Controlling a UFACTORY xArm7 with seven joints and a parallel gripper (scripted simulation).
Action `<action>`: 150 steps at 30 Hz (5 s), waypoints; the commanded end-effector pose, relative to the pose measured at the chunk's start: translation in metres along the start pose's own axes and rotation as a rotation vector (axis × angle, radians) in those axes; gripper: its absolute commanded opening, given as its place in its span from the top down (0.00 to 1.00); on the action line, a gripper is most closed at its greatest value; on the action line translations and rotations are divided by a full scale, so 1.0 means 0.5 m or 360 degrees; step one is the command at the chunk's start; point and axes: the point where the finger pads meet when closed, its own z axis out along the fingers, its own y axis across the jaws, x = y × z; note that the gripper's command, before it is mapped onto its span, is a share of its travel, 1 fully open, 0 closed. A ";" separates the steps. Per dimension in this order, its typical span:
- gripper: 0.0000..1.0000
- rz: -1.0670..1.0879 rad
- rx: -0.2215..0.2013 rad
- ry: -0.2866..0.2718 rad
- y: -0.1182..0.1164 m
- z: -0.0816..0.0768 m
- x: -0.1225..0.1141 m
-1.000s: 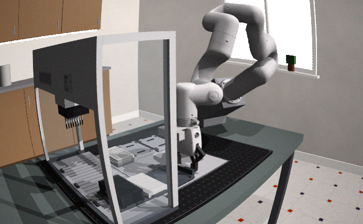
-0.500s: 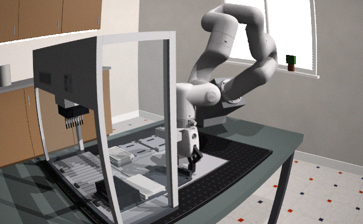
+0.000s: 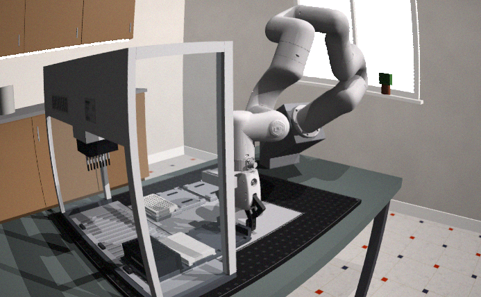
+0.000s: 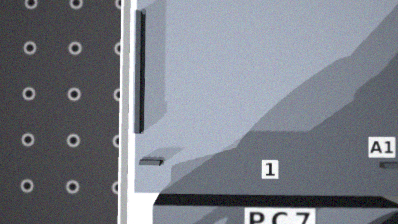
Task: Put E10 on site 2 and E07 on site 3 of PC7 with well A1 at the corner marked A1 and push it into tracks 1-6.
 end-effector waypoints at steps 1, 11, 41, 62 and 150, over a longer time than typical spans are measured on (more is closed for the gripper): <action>0.18 0.0001 -0.0002 0.0006 0.002 -0.002 0.007; 0.18 0.0001 -0.0002 0.0006 0.002 -0.002 0.012; 0.18 0.0001 -0.0002 0.0006 0.002 -0.002 0.031; 0.18 0.0001 -0.0002 0.0006 0.002 -0.002 0.030; 0.18 0.0001 -0.0002 0.0006 0.001 -0.146 0.015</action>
